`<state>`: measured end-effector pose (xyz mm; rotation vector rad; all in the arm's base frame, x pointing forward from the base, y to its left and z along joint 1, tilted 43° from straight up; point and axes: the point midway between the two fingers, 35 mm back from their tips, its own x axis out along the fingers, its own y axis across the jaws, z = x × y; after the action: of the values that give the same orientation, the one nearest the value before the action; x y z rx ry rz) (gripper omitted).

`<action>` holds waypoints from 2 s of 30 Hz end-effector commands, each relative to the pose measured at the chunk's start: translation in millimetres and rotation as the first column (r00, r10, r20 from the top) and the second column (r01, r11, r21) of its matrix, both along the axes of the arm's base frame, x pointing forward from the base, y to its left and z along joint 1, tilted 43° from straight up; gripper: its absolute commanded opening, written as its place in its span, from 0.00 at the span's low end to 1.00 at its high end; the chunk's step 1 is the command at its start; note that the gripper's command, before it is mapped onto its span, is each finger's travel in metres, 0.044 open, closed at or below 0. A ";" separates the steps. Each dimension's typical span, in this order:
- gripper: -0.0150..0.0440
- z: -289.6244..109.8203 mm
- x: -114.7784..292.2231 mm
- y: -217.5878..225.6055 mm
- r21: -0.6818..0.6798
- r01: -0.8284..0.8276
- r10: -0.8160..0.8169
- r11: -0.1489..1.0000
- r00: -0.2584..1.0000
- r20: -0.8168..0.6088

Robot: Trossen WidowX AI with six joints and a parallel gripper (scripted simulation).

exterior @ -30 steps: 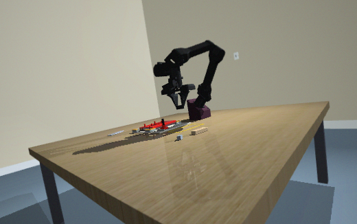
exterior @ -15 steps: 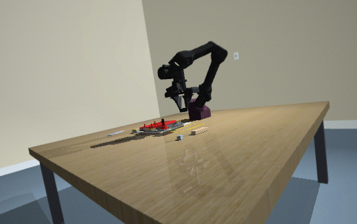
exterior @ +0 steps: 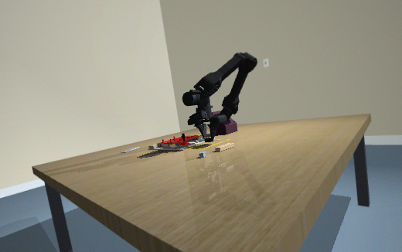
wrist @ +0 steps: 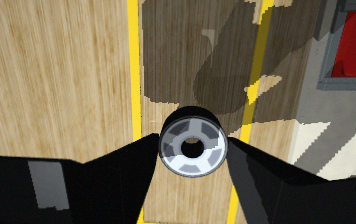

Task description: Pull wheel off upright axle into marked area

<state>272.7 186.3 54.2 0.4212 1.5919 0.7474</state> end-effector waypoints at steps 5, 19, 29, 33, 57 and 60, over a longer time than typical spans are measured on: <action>0.30 -8.1 -4.7 7.0 0.000 -0.002 0.002 1.000 1.000 -0.007; 0.76 11.6 1.8 -11.3 0.000 0.001 -0.001 1.000 1.000 -0.006; 0.90 30.6 -2.6 -44.3 -0.005 0.011 -0.011 1.000 1.000 -0.007; 1.00 38.3 -31.3 -82.7 -0.009 0.009 -0.009 1.000 1.000 -0.007; 1.00 44.8 -60.0 -108.3 -0.002 0.005 -0.005 1.000 1.000 -0.010; 1.00 44.8 -60.0 -108.3 -0.002 0.005 -0.005 1.000 1.000 -0.010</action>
<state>213.4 78.4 99.1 0.4324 1.5988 0.7411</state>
